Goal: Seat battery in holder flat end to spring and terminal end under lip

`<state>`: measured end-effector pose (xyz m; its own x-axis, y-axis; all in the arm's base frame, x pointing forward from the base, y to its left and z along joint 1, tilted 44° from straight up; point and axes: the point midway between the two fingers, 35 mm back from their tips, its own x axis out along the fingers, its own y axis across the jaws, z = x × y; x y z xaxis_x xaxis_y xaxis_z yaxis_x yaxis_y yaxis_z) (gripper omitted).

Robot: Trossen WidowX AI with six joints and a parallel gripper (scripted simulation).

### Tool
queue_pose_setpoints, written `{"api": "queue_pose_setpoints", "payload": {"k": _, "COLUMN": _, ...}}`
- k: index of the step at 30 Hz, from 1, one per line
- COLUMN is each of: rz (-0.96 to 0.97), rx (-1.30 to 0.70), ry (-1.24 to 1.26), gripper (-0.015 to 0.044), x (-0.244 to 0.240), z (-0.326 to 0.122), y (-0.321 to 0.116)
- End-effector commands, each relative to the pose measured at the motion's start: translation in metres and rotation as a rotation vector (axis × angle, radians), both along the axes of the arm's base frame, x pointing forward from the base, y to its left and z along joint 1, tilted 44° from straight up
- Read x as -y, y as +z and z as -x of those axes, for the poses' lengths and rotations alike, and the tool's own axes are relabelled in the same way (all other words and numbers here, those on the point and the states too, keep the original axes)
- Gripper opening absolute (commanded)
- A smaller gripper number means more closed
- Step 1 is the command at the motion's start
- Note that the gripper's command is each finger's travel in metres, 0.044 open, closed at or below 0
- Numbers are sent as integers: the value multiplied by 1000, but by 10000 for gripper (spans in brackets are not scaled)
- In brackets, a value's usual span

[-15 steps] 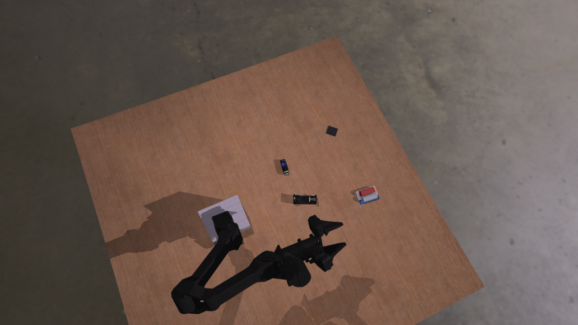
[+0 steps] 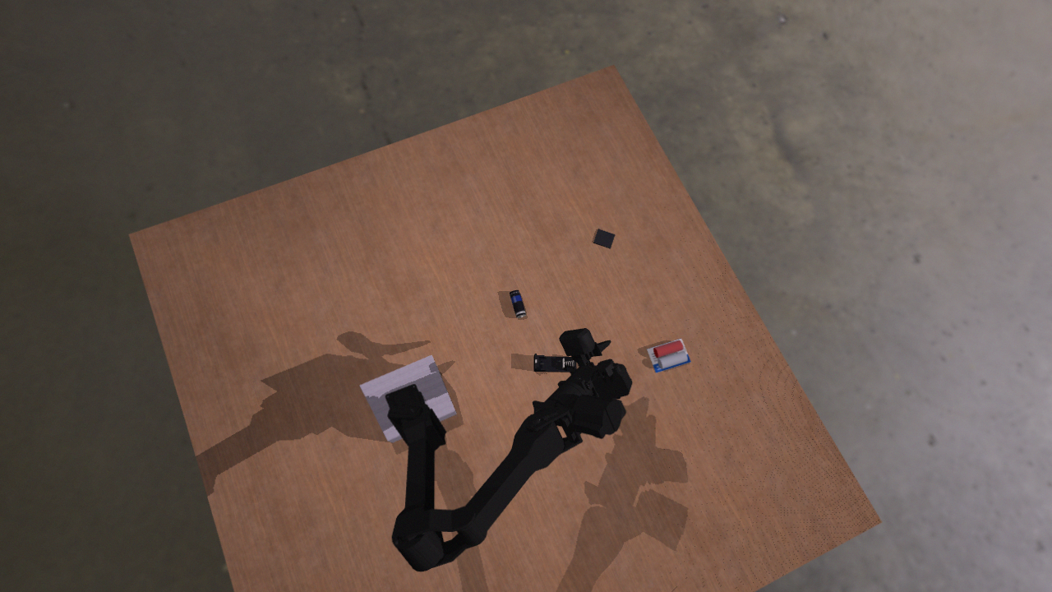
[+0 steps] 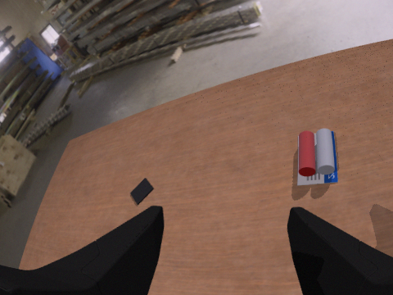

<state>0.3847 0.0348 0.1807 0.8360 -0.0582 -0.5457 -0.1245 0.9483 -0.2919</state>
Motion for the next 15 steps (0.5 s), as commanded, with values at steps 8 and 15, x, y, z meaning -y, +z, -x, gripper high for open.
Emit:
{"api": "queue_pose_setpoints", "payload": {"k": 8, "rz": 497, "rx": -612, "ry": 240, "gripper": 244, "x": -40, "z": 2, "y": -149}}
{"api": "queue_pose_setpoints", "payload": {"k": 15, "rz": 859, "rx": -980, "ry": 476, "gripper": 244, "x": -53, "z": 33, "y": -229}}
